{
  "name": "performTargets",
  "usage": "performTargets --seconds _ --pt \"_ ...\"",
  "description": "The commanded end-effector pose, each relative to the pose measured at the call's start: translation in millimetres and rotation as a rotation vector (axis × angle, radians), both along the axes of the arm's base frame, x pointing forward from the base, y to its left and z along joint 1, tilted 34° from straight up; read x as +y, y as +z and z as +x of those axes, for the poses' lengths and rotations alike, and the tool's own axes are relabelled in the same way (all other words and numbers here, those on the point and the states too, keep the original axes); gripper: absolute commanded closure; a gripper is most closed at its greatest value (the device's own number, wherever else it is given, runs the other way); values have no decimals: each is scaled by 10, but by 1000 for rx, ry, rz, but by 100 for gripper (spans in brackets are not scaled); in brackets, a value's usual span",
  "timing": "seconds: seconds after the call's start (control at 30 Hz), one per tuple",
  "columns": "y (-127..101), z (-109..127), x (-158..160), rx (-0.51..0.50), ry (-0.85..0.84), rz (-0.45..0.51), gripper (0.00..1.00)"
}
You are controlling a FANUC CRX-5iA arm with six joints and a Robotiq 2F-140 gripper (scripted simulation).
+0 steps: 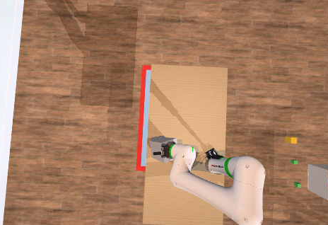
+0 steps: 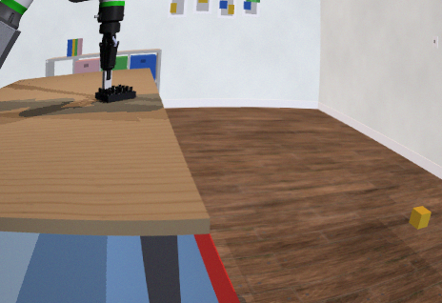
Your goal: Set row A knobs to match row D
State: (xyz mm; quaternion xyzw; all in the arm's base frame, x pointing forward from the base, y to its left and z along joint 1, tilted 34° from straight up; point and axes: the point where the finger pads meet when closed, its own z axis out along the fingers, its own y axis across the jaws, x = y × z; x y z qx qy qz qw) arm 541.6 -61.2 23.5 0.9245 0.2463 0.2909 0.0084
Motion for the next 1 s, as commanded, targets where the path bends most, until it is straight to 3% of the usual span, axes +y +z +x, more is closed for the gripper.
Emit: performTargets --seconds 0.0,0.97 --pt "1 0 -1 0 0 0 95" --pt "1 0 -1 -17 110 -72 95"
